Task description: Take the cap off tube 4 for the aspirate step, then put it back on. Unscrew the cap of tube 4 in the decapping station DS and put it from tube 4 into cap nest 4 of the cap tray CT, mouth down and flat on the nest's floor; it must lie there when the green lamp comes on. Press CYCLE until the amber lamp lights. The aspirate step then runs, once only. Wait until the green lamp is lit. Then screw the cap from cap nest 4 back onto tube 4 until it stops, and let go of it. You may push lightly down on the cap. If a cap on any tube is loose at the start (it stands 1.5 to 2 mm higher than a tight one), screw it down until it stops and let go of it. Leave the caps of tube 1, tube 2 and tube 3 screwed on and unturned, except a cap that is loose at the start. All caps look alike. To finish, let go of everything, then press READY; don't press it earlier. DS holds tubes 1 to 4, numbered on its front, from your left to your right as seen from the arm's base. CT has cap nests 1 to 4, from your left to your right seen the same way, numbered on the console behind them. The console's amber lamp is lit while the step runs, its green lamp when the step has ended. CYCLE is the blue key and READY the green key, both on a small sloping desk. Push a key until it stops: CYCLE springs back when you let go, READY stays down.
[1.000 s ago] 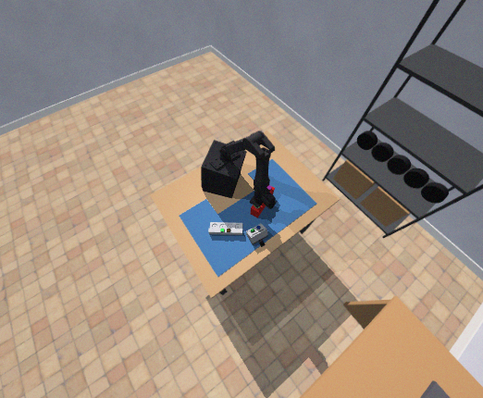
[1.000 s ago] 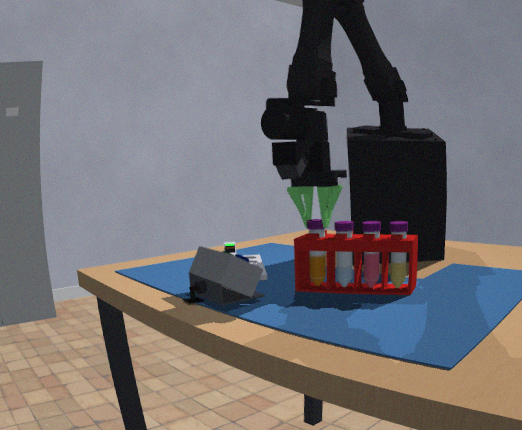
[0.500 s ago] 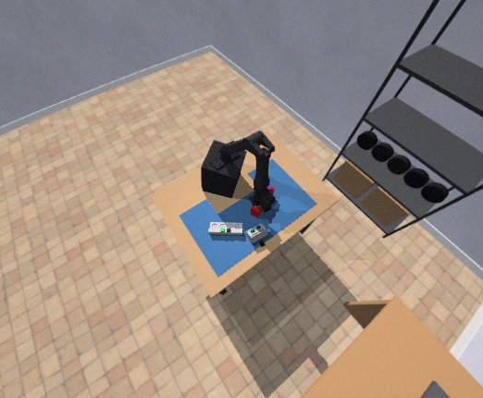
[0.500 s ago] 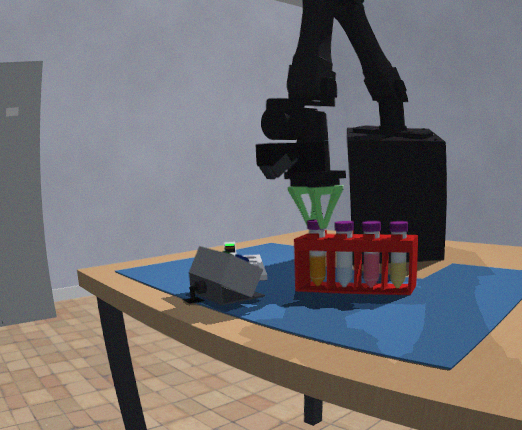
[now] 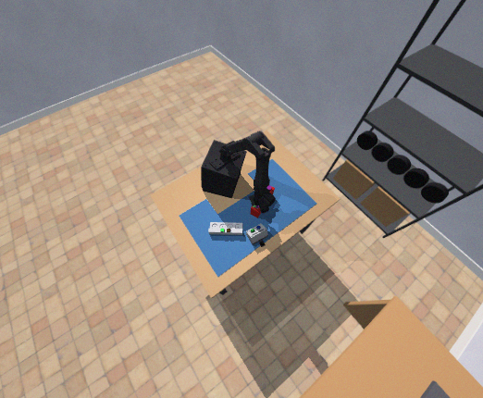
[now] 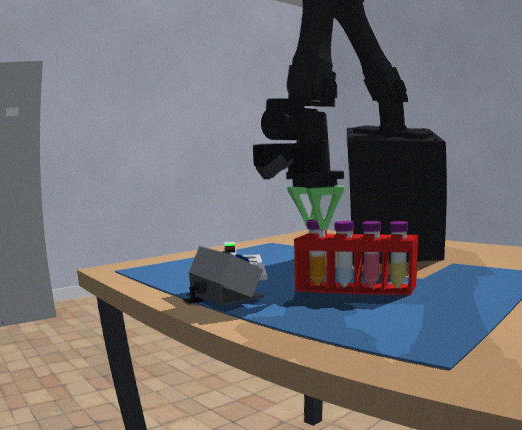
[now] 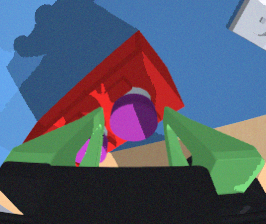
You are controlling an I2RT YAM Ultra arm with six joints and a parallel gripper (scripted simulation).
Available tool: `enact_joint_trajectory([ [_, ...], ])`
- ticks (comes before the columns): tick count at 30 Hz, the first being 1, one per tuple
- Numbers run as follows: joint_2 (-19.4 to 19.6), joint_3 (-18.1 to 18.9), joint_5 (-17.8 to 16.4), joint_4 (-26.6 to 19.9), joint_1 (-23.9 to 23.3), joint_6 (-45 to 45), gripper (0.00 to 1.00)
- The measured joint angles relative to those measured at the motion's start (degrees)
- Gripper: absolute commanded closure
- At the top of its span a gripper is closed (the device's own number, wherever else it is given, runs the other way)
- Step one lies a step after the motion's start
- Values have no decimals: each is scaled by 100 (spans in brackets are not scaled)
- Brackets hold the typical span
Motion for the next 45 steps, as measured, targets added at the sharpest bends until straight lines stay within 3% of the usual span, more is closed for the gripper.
enact_joint_trajectory([
  [10,-13,-2,0,-4,0,-446,51],
  [45,-13,0,13,-7,0,-7289,51],
])
